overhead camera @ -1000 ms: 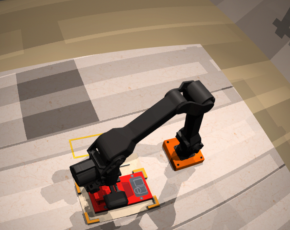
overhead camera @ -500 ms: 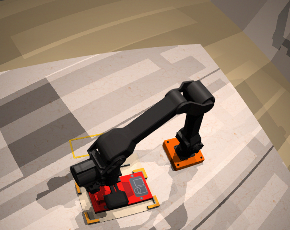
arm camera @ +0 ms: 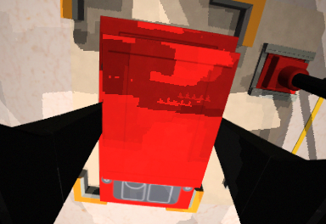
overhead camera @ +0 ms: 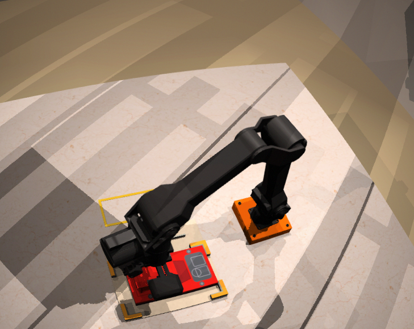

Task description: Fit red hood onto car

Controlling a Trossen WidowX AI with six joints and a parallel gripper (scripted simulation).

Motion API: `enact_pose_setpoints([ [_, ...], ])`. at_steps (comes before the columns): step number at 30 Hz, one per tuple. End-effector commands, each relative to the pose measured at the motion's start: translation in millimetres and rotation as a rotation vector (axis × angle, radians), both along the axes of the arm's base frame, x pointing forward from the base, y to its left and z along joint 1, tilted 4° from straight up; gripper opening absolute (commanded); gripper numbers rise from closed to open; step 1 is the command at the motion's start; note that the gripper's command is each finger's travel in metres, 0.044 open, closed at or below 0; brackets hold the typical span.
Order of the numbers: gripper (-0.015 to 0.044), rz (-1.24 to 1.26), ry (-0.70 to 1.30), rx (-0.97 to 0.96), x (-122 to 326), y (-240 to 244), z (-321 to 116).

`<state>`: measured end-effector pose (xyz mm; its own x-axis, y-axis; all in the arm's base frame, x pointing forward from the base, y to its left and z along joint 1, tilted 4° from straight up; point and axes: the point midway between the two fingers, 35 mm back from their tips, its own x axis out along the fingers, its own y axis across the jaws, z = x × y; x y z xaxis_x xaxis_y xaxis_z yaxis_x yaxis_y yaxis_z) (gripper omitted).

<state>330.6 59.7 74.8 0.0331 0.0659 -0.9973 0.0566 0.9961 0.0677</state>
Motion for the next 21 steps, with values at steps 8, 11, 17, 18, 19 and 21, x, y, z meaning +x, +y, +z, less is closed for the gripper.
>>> enact_pose_setpoints([
  [8, 0.0, -0.006, 0.004, 0.001, -0.6, 0.7, -5.8],
  [11, 0.0, -0.006, 0.004, 0.001, -0.5, 0.9, -7.0],
  [17, 0.0, -0.006, 0.004, 0.001, -0.4, 1.1, -9.4],
  [18, 0.0, -0.006, 0.004, 0.001, -0.4, 1.2, -9.8],
  [19, 0.0, -0.006, 0.004, 0.001, -0.4, 1.2, -10.2],
  [21, 0.0, -0.006, 0.004, 0.001, -0.3, 1.3, -11.1],
])
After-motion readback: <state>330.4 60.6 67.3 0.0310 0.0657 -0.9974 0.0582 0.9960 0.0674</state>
